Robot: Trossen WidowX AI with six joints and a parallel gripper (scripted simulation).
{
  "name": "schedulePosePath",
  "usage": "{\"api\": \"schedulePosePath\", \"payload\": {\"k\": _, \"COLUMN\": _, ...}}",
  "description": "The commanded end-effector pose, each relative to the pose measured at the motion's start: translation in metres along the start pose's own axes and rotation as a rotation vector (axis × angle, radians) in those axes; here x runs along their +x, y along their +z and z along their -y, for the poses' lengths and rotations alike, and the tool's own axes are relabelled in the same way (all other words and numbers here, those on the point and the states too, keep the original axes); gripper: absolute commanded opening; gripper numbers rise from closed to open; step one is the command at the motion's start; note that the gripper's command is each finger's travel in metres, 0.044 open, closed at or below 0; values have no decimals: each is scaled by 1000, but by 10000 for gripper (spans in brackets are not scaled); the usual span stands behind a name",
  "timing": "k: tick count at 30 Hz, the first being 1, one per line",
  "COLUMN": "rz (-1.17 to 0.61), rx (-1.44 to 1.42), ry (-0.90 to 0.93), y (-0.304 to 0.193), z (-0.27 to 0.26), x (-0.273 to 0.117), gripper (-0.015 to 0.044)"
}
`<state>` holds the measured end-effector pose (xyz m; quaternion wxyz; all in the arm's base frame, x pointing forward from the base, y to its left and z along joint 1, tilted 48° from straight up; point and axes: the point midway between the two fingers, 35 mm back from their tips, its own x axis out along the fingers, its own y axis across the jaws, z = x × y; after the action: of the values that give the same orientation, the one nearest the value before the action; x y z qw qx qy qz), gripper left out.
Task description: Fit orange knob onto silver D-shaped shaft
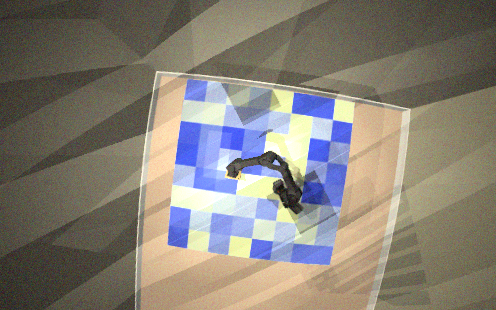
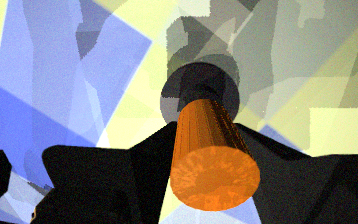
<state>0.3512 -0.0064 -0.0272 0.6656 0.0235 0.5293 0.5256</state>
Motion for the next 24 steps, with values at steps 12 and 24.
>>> {"api": "schedulePosePath", "payload": {"k": 12, "rz": 2, "rx": -12, "ry": 0, "y": -1, "z": 0, "x": 3, "gripper": 0}}
{"api": "schedulePosePath", "payload": {"k": 24, "rz": 2, "rx": -12, "ry": 1, "y": 2, "z": -1, "x": 3, "gripper": 0}}
